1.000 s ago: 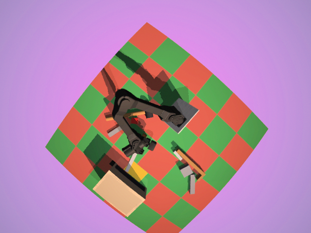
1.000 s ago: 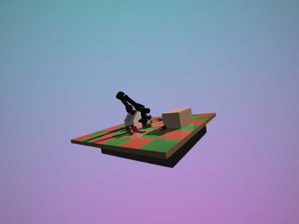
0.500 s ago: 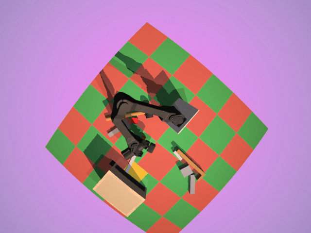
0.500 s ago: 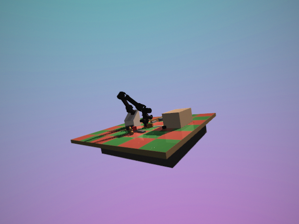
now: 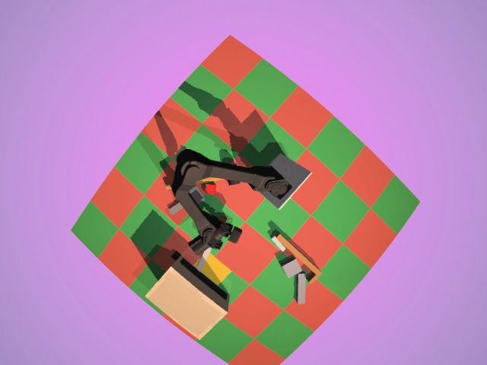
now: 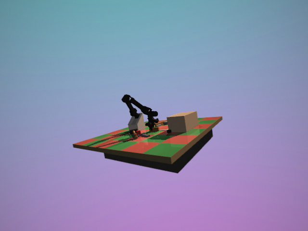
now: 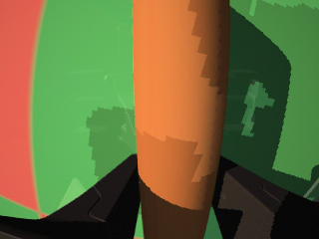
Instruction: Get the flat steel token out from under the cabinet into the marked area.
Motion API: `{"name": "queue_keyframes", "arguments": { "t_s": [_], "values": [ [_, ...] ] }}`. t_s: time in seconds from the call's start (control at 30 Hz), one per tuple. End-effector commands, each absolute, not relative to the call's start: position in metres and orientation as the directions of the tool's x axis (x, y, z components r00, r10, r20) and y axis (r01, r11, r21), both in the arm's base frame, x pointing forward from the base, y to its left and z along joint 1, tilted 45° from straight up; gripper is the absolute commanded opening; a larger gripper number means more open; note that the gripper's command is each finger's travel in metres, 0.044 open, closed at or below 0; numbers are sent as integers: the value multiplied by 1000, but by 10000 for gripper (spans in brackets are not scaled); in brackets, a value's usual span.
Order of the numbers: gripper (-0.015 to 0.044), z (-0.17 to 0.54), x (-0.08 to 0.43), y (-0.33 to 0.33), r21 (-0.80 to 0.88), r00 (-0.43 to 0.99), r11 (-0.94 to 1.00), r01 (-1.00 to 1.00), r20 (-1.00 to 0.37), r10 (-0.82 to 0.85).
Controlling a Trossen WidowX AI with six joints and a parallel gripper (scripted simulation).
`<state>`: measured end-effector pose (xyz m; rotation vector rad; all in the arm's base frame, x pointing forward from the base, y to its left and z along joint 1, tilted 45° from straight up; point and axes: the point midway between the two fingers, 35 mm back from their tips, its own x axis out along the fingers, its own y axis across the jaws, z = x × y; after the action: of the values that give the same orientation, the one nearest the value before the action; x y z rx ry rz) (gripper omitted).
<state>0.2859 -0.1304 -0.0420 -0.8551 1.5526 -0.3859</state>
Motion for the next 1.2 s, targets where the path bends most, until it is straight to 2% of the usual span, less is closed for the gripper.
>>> {"name": "queue_keyframes", "arguments": {
  "t_s": [0.0,1.17],
  "values": [
    [0,-42,296,-129,-686,44,670,-283,-707,-706],
    [0,-49,332,-120,-687,46,670,-281,-707,-705]
  ]
}}
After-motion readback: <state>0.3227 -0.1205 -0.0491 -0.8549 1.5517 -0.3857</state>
